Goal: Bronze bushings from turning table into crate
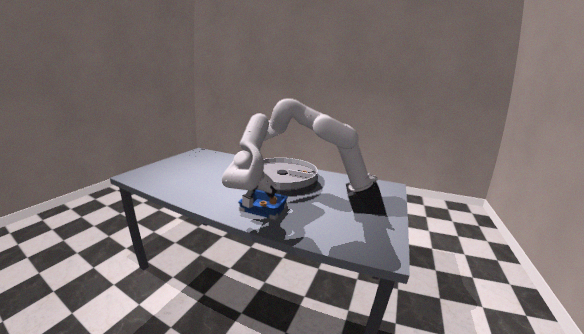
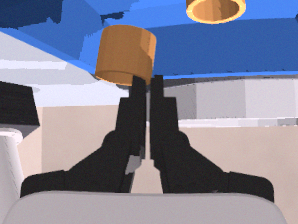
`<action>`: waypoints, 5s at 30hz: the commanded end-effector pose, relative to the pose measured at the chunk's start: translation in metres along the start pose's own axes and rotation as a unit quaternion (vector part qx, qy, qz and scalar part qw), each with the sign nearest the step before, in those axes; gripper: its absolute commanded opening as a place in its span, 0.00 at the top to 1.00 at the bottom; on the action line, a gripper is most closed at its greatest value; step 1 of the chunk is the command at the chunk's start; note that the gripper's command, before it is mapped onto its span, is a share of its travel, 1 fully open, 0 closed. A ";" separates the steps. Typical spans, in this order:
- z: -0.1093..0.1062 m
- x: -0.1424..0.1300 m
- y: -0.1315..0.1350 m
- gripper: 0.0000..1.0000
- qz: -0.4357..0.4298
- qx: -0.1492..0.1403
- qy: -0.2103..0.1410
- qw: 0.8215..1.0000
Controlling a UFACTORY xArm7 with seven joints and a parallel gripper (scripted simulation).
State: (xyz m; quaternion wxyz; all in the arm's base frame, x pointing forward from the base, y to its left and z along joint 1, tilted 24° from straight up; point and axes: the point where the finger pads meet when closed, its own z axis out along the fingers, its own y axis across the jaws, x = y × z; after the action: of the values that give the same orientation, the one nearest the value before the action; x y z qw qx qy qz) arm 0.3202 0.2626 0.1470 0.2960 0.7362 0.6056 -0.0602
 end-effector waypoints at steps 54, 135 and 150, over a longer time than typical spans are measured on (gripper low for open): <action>0.022 0.020 0.000 1.00 0.000 -0.001 0.001 1.000; -0.025 -0.020 0.000 0.88 0.000 -0.001 0.001 1.000; -0.037 -0.030 0.000 0.88 0.000 -0.001 0.001 1.000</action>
State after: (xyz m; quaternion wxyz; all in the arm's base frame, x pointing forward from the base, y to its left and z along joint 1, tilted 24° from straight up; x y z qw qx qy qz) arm 0.3034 0.2554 0.1887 0.2961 0.7362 0.6055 -0.0602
